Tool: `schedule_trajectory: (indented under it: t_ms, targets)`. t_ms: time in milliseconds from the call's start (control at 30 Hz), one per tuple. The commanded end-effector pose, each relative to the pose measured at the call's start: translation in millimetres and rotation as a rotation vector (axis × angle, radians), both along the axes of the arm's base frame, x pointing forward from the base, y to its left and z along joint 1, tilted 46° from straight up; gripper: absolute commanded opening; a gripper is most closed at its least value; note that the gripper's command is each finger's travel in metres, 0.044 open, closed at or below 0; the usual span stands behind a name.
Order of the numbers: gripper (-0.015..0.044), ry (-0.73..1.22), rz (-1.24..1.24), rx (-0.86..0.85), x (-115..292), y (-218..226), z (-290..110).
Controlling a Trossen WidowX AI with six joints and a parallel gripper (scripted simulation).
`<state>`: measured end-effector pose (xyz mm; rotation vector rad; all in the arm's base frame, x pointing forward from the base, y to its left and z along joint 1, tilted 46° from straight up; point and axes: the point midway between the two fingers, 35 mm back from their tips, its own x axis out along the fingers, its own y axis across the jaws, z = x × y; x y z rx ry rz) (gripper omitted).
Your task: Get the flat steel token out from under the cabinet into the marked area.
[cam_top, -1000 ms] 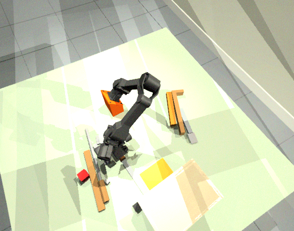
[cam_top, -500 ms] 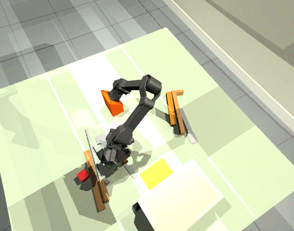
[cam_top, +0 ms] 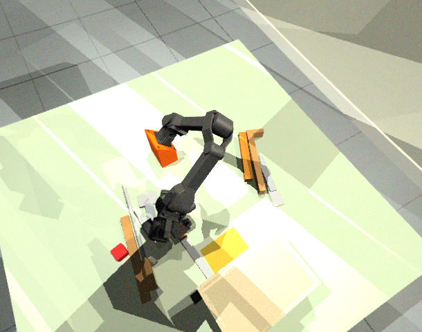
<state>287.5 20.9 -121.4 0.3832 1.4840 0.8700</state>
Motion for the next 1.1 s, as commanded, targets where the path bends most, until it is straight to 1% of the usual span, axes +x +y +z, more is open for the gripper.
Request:
schedule_trajectory:
  t_ms: [0,1067]
  targets:
    - [0.0,-0.001,0.003,-0.003,6.7,1.7,0.6]
    - [0.0,-0.003,0.003,-0.001,43.7,12.7,5.2]
